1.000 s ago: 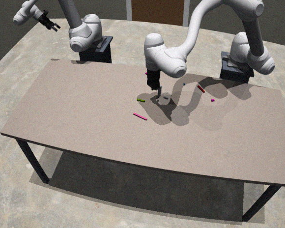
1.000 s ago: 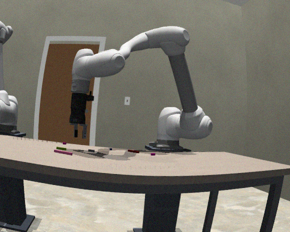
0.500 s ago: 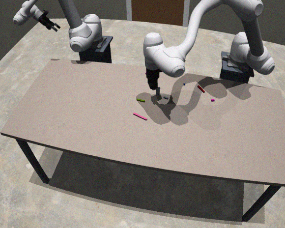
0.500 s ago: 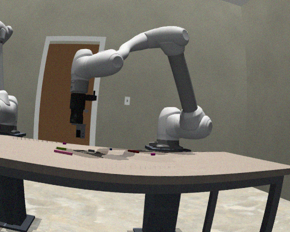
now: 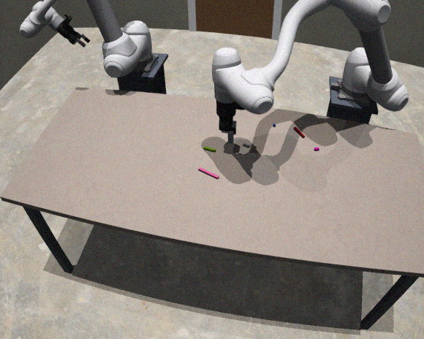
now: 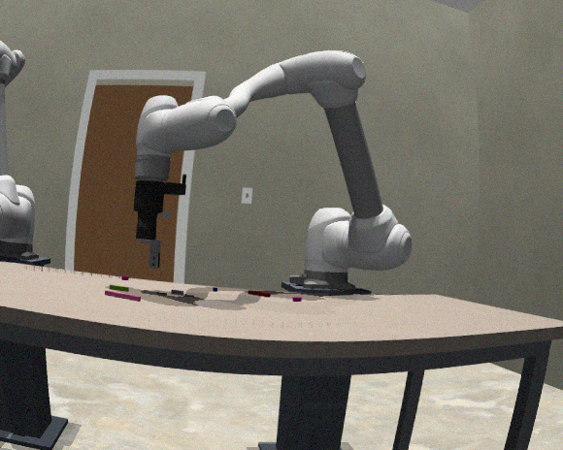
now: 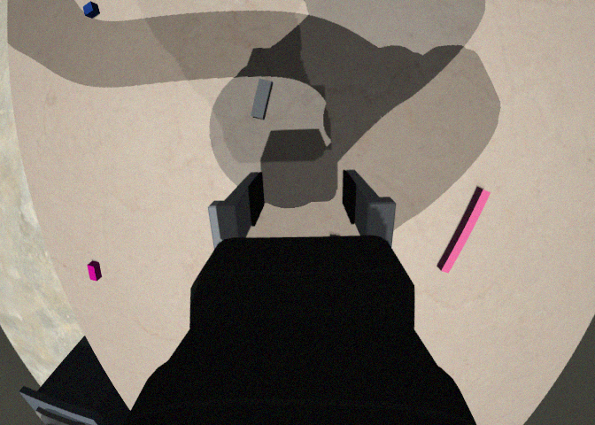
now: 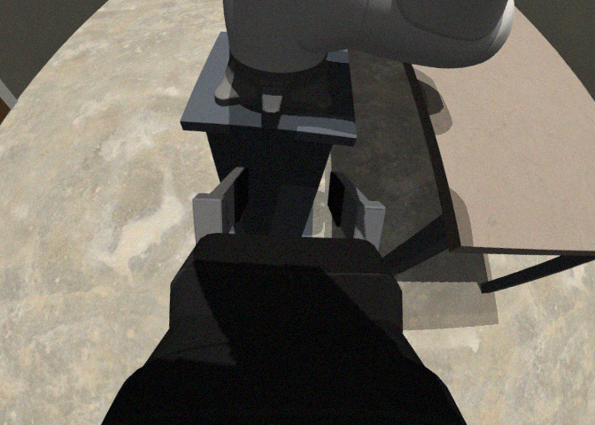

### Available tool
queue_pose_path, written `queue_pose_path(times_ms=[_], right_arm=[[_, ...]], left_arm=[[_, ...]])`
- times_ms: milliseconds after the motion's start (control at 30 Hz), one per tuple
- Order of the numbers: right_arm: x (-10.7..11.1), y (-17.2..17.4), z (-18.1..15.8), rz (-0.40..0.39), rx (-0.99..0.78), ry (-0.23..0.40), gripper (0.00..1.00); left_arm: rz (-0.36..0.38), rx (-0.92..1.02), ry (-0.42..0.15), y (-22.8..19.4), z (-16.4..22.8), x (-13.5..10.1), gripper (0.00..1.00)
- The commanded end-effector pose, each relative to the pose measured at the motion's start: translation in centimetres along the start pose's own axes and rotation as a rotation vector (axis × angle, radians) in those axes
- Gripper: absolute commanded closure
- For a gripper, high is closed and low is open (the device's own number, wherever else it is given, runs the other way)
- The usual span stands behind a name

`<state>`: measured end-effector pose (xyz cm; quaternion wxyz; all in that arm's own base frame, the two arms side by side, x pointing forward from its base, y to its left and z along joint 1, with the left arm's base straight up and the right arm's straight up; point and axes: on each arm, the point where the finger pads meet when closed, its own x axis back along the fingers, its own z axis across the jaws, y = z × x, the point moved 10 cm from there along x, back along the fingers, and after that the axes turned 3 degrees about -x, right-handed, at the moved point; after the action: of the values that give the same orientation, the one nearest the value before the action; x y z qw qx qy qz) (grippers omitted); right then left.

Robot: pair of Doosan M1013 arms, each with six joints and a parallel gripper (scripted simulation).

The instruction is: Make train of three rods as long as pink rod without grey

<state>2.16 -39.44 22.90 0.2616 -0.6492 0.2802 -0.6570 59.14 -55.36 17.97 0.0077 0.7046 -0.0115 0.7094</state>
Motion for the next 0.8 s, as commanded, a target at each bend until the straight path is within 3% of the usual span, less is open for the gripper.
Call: queue_pose_path(times_ms=[0,767], right_arm=[[0.1,0.0,0.0,-0.001,0.000,0.000,0.00],[0.1,0.0,0.0,-0.001,0.000,0.000,0.00]], left_arm=[[-0.007,-0.167,-0.005,0.1,0.3,0.1,0.00],[-0.009,-0.772,-0.003,1.4,1.0,0.1,0.00]])
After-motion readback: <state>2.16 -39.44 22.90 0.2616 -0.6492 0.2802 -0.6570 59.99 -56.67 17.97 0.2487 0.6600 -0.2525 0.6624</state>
